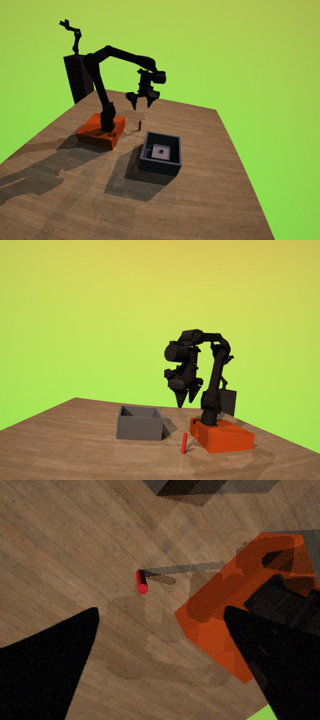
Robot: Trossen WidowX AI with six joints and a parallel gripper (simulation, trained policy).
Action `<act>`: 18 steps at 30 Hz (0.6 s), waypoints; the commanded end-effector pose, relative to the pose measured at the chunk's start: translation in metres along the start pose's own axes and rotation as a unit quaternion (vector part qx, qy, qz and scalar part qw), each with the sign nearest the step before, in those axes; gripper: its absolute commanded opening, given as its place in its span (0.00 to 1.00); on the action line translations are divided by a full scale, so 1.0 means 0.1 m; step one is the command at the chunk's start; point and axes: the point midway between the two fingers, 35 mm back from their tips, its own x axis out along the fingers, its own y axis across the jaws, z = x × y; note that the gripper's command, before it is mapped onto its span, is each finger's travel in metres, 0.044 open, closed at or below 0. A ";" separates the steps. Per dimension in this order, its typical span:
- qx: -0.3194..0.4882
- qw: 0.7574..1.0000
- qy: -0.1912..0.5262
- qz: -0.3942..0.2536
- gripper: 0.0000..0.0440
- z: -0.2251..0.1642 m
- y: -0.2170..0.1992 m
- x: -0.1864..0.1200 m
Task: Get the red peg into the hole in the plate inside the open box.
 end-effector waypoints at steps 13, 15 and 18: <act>-0.044 0.994 -0.012 -0.098 1.00 -0.21 -0.06 0.68; -0.050 0.994 -0.016 -0.100 1.00 -0.22 -0.05 0.76; -0.058 0.993 -0.023 -0.100 1.00 -0.22 -0.02 0.89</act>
